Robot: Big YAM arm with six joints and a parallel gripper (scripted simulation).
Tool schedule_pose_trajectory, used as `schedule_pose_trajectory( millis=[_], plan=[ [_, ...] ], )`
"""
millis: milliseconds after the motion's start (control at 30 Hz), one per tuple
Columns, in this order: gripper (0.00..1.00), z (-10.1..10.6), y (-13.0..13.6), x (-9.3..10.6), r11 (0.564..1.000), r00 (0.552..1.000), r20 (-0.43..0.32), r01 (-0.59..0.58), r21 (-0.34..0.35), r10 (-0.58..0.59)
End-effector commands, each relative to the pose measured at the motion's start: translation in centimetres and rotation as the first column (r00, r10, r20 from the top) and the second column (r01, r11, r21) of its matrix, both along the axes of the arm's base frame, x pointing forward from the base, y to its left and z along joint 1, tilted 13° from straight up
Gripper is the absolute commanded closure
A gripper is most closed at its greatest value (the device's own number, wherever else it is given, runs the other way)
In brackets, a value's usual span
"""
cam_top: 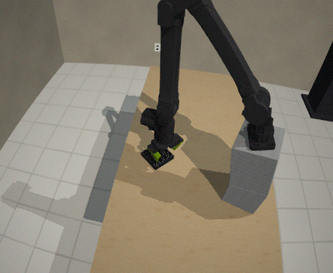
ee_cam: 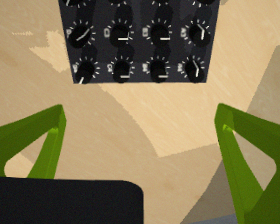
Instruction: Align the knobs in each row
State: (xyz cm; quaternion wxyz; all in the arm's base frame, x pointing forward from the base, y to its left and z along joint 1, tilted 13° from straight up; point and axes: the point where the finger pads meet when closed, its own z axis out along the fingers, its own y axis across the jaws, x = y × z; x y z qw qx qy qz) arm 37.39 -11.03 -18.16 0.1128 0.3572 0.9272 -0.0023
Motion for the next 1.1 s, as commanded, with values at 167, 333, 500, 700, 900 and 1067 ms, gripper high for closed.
schedule_pose_trajectory(
  millis=[167, 333, 500, 700, 900, 1067],
  plan=[
    [0.00, 0.6, 0.0, 0.7, 1.000, 1.000, 0.024, 0.001, -0.008, -0.001],
    [0.00, 0.6, 0.0, 0.7, 1.000, 1.000, 0.024, 0.001, -0.008, -0.001],
    [0.00, 0.6, 0.0, 0.7, 1.000, 1.000, 0.024, 0.001, -0.008, -0.001],
    [0.00, 0.6, 0.0, 0.7, 1.000, 1.000, 0.023, 0.001, -0.008, -0.001],
    [0.00, 0.8, -0.1, 0.8, 1.000, 0.999, 0.020, -0.025, -0.015, 0.025],
    [0.00, 1.4, -1.1, 1.4, 0.990, 0.990, 0.011, -0.138, -0.044, 0.138]
  ],
)
